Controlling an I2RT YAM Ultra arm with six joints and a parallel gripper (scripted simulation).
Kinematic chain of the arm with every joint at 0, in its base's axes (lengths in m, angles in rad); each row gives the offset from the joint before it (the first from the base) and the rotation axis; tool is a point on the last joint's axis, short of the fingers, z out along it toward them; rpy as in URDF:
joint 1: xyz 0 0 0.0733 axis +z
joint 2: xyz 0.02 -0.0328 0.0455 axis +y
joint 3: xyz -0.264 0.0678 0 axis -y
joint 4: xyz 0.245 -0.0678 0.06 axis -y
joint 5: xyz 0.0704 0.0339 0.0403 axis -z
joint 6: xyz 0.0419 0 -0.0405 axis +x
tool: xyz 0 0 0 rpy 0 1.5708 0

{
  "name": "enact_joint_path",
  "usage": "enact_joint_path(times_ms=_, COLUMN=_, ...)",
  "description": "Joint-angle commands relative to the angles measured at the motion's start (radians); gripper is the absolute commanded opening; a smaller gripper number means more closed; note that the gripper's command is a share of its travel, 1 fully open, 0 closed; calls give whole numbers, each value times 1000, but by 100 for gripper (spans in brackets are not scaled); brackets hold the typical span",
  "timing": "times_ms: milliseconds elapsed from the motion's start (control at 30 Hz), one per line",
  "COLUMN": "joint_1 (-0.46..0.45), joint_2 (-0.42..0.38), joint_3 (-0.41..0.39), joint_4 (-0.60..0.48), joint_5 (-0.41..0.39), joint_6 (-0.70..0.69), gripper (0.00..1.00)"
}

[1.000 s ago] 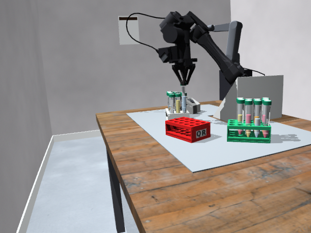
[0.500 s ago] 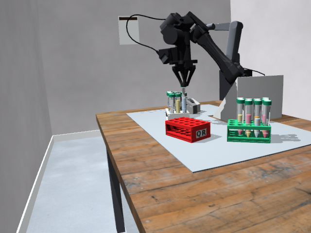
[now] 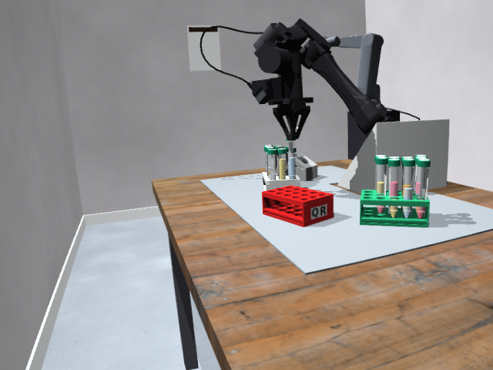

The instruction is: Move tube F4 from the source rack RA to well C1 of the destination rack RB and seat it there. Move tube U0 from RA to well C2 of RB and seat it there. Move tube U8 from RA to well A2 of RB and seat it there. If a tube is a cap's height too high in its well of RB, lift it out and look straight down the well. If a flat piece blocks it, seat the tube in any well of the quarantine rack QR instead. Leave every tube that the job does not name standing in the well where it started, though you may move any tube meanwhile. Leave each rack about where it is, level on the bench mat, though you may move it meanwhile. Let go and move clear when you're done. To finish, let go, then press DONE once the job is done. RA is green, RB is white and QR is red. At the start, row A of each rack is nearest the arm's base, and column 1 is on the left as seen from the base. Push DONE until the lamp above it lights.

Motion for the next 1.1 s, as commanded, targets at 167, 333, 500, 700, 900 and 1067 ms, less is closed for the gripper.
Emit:
enact_joint_path(times_ms=167, joint_1=1, joint_2=-19, joint_3=-33, joint_4=34, joint_5=23, joint_6=-14, gripper=0)
enact_joint_path(times_ms=333, joint_1=6, joint_2=-11, joint_3=-40, joint_4=45, joint_5=25, joint_6=-19, gripper=0)
enact_joint_path(times_ms=500, joint_1=-6, joint_2=-8, joint_3=-49, joint_4=56, joint_5=27, joint_6=-23, gripper=0)
enact_joint_path(times_ms=700, joint_1=0, joint_2=-2, joint_3=-55, joint_4=66, joint_5=28, joint_6=-27, gripper=0)
enact_joint_path(times_ms=900, joint_1=-13, joint_2=4, joint_3=-62, joint_4=79, joint_5=30, joint_6=-32, gripper=0)
enact_joint_path(times_ms=1067, joint_1=-14, joint_2=11, joint_3=-72, joint_4=90, joint_5=32, joint_6=-37, gripper=0)
